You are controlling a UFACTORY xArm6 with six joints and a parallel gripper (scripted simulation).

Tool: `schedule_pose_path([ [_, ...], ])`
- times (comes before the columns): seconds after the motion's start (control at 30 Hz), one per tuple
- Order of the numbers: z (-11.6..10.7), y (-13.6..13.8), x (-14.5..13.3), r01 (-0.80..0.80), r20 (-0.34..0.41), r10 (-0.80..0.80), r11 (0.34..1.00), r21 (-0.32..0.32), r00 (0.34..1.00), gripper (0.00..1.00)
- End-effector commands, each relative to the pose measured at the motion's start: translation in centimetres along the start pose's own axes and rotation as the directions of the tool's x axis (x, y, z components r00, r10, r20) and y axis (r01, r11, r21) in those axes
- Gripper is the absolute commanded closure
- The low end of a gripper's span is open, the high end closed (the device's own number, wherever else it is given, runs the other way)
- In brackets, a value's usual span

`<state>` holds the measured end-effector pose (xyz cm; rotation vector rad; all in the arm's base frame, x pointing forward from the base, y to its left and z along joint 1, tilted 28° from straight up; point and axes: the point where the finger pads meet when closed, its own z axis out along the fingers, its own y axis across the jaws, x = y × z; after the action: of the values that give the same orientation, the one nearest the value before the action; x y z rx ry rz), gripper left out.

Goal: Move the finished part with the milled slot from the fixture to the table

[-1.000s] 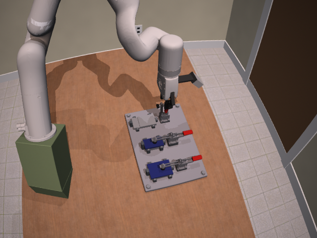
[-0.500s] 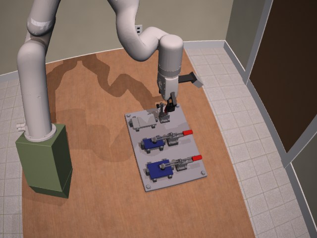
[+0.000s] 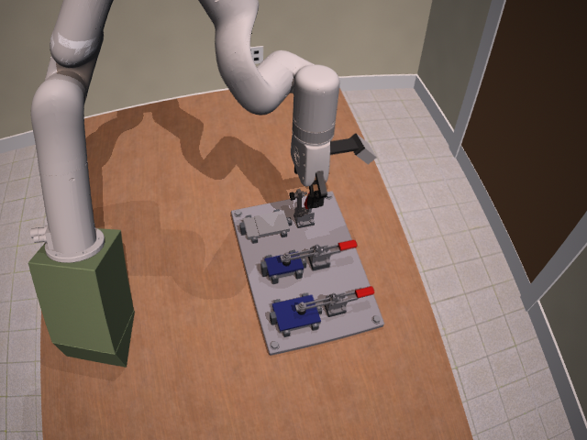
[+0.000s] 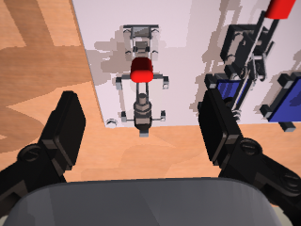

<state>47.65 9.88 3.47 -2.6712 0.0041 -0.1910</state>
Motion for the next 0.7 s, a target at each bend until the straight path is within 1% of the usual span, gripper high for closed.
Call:
schedule_pose_path([
  [0.0,-0.1,0.0,0.1,0.001,-0.004,-0.001,1.0,0.0,1.0,0.0],
  [0.23,-0.1,0.0,0.1,0.001,-0.004,-0.001,1.0,0.0,1.0,0.0],
  [0.5,-0.1,0.0,-0.7,0.001,-0.004,-0.001,1.0,0.0,1.0,0.0],
  [0.67,-0.1,0.0,-1.9,0.001,-0.004,-0.001,1.0,0.0,1.0,0.0],
])
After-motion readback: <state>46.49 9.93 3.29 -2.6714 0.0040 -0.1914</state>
